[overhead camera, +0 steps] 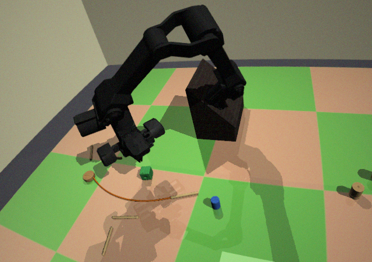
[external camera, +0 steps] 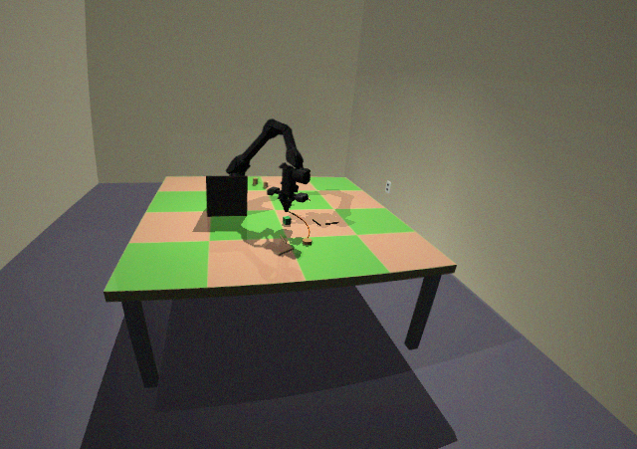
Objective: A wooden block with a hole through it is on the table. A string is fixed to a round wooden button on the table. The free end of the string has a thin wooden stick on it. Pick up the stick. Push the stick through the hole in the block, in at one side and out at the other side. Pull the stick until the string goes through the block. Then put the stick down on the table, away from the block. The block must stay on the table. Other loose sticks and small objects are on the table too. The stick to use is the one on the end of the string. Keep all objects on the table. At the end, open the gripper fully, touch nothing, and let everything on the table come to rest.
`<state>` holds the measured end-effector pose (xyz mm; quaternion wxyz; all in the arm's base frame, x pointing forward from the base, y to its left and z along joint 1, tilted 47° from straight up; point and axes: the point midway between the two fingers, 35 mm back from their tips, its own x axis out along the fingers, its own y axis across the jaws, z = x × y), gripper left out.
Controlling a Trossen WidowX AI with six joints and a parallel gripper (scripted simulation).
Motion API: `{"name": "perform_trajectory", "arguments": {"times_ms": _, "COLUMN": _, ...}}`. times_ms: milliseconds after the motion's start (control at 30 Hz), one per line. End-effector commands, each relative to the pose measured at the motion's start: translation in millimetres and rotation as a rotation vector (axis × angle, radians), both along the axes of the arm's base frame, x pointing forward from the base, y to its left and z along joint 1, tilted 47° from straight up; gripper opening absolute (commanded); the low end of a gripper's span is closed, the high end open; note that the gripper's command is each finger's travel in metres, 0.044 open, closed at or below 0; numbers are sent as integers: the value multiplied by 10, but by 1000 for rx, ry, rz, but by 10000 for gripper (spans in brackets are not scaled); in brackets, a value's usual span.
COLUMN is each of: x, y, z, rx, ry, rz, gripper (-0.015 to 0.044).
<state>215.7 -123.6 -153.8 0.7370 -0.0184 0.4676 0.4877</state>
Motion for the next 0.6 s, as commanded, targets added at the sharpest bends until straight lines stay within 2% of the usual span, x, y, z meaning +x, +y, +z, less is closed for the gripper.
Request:
{"name": "perform_trajectory", "arguments": {"times_ms": 0, "x": 0, "y": 0, "z": 0, "rx": 0, "ry": 0, "rz": 0, "gripper": 0}}
{"name": "perform_trajectory", "arguments": {"times_ms": 200, "x": 0, "y": 0, "z": 0, "rx": 0, "ry": 0, "rz": 0, "gripper": 0}}
{"name": "perform_trajectory", "arguments": {"times_ms": 267, "x": 72, "y": 41, "z": 64, "rx": -10, "ry": -60, "rz": 60, "gripper": 53}}
{"name": "perform_trajectory", "arguments": {"times_ms": 433, "x": 546, "y": 482, "z": 576, "rx": -64, "ry": -528, "rz": 527, "gripper": 184}}
{"name": "perform_trajectory", "arguments": {"times_ms": 567, "x": 709, "y": 756, "z": 828, "rx": -77, "ry": -756, "rz": 748, "gripper": 289}}
